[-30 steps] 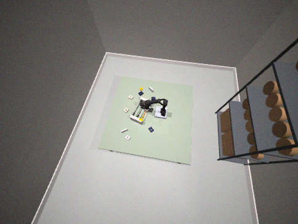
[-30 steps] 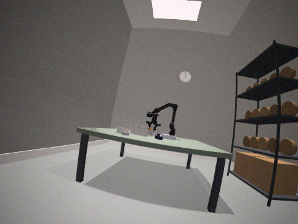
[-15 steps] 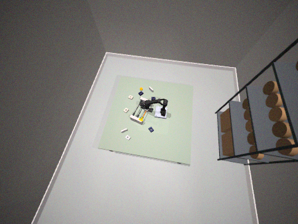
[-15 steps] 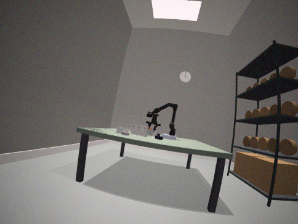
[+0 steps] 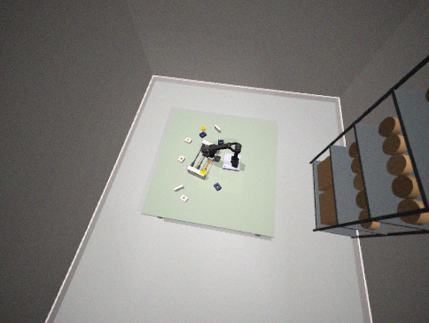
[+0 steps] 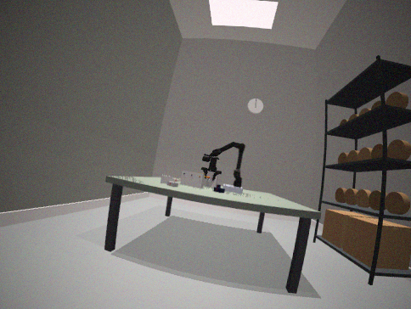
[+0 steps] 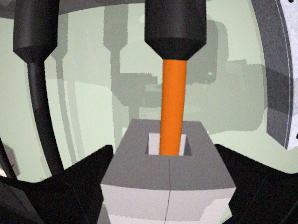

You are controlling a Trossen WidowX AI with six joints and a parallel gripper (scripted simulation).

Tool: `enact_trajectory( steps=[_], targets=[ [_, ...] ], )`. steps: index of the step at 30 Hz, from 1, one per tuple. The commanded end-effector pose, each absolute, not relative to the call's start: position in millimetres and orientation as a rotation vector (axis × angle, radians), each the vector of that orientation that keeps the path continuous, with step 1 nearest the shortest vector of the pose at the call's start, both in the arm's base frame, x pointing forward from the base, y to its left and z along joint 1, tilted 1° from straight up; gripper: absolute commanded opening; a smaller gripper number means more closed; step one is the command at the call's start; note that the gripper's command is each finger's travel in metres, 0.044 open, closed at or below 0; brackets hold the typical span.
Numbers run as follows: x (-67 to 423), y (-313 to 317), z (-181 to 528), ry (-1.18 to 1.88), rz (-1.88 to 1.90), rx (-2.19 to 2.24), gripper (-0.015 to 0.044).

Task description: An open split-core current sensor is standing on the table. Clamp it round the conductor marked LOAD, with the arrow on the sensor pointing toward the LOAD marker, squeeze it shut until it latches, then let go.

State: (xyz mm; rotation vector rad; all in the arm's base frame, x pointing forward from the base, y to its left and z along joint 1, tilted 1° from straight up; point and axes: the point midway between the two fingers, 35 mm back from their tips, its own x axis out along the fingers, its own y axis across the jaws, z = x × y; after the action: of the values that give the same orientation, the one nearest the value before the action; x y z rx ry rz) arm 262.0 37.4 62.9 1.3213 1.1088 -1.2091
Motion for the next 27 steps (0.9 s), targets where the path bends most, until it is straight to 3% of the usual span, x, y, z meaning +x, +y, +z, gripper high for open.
enact_trajectory(
  steps=[1, 11, 20, 27],
  targets=[
    [262.0, 37.4, 63.1, 1.109, -1.209, 1.322, 0.0431],
    [262.4, 37.5, 64.9, 1.110, -1.210, 1.321, 0.0440],
    [263.8, 37.2, 159.5, 1.152, -1.266, 1.291, 0.0440],
    [262.4, 37.0, 167.1, 1.156, -1.271, 1.288, 0.0440]
  ],
)
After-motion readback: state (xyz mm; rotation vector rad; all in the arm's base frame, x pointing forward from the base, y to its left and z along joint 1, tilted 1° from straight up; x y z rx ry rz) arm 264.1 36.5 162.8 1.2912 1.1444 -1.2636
